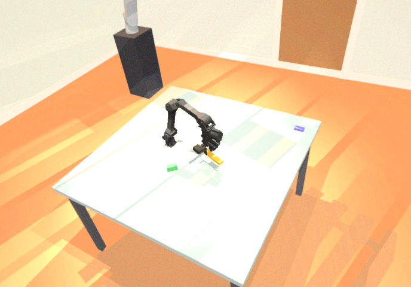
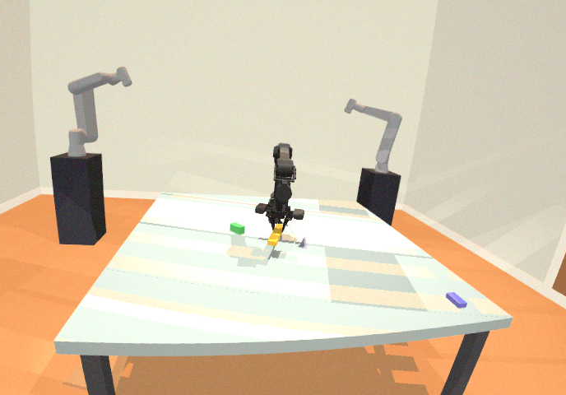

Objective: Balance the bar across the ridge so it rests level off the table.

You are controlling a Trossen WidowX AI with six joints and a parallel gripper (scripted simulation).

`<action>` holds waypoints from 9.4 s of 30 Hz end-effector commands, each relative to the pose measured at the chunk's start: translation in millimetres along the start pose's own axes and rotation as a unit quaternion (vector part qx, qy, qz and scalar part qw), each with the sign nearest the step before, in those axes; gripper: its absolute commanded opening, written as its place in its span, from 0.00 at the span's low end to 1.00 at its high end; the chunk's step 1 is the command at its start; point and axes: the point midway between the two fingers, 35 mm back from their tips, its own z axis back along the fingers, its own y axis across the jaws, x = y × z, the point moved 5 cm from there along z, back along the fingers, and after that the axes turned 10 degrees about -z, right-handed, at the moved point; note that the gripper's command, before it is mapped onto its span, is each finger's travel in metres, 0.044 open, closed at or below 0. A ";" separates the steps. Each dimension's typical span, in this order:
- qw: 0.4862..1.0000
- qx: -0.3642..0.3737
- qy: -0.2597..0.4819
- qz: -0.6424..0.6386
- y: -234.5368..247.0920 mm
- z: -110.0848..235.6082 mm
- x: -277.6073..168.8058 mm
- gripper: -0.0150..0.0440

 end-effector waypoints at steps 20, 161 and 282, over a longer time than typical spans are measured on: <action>0.964 0.005 -0.002 0.264 38.5 18.3 -47.9 0.25; 0.765 0.006 -0.003 0.644 57.1 -32.2 -102.3 0.25; 0.766 0.006 -0.003 0.643 56.4 -34.7 -102.7 0.54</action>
